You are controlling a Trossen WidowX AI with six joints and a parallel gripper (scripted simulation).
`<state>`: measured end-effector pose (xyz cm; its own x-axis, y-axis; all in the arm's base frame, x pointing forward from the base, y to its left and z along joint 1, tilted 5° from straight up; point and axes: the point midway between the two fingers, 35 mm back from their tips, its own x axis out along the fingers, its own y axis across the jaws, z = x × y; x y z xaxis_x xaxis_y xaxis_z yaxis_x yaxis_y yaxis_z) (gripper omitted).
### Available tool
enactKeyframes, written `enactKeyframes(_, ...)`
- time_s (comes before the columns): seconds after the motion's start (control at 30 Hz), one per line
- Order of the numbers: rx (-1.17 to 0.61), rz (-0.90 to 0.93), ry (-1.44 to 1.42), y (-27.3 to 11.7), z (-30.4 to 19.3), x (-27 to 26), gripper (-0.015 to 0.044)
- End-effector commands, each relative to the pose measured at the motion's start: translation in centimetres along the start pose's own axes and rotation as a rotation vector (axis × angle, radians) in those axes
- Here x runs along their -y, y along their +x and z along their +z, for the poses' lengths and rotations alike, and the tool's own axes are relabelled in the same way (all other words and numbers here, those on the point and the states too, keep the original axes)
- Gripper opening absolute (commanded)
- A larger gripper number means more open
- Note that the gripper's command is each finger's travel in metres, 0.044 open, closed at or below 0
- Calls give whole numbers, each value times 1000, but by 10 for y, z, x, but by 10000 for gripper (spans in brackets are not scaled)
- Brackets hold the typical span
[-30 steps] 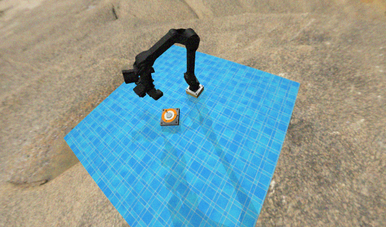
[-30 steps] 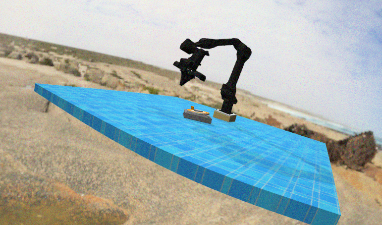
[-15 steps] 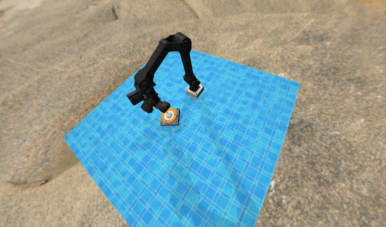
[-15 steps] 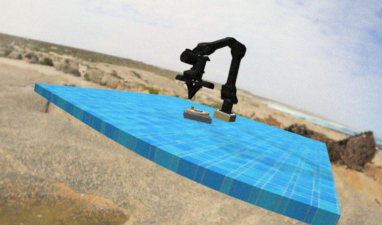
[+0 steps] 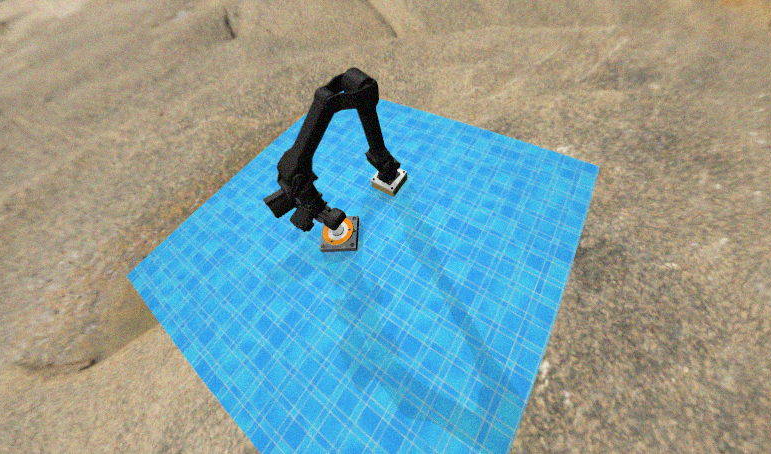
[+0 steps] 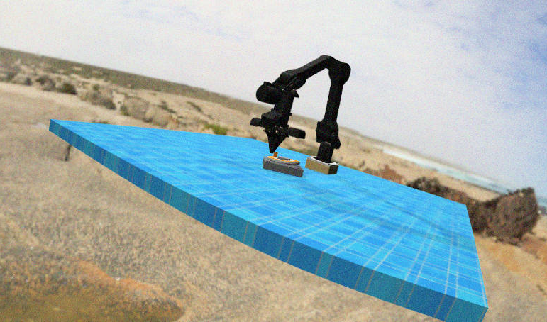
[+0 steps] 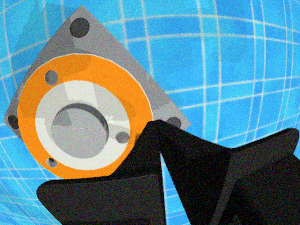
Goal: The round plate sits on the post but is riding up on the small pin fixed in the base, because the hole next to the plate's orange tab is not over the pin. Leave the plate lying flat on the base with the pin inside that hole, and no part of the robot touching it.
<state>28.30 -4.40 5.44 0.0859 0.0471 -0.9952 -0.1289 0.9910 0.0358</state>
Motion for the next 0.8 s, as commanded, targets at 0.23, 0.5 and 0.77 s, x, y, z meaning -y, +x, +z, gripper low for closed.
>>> enactKeyframes(0.23,-2,7,5,2,-15,-4,0)
enactKeyframes(0.5,-3,7,5,2,-22,-6,0)
enactKeyframes(0.77,-3,7,5,2,-28,-9,0)
